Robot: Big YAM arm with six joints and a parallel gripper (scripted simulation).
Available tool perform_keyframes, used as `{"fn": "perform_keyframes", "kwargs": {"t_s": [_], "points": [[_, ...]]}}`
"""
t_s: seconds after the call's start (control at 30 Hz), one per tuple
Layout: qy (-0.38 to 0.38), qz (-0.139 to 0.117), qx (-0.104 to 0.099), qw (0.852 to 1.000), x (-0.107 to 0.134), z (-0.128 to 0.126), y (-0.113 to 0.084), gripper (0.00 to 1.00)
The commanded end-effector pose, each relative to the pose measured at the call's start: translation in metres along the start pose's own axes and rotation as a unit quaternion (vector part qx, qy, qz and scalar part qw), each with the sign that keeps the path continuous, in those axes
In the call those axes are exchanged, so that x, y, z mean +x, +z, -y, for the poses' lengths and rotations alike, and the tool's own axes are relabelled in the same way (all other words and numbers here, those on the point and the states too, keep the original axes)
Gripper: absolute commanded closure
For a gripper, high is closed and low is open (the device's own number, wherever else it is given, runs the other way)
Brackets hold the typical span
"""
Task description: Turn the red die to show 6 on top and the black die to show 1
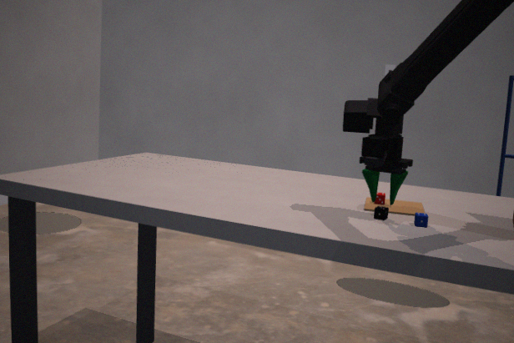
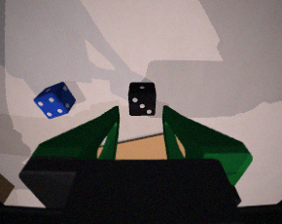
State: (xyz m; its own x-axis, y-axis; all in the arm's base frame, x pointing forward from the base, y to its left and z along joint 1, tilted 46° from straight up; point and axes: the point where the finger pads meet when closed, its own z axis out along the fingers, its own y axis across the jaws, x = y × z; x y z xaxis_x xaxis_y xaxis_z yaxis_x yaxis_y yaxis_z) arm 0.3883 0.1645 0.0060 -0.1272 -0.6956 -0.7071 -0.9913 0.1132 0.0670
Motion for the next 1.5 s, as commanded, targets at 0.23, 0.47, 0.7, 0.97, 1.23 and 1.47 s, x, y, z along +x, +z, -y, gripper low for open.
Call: {"fn": "perform_keyframes", "kwargs": {"t_s": [0.23, 0.47, 0.7, 0.97, 1.23, 1.47], "points": [[-0.001, 0.004, 0.013, 1.0, -0.005, 0.007, -0.007, 0.6], [-0.001, 0.004, 0.013, 1.0, -0.005, 0.007, -0.007, 0.6], [-0.001, 0.004, 0.013, 1.0, -0.005, 0.007, -0.007, 0.6], [-0.001, 0.004, 0.013, 1.0, -0.005, 0.007, -0.007, 0.6], [-0.001, 0.001, 0.002, 1.0, -0.003, 0.001, 0.005, 0.6], [0.0, 0.001, 0.001, 1.0, -0.003, 0.002, 0.012, 0.6]]}}
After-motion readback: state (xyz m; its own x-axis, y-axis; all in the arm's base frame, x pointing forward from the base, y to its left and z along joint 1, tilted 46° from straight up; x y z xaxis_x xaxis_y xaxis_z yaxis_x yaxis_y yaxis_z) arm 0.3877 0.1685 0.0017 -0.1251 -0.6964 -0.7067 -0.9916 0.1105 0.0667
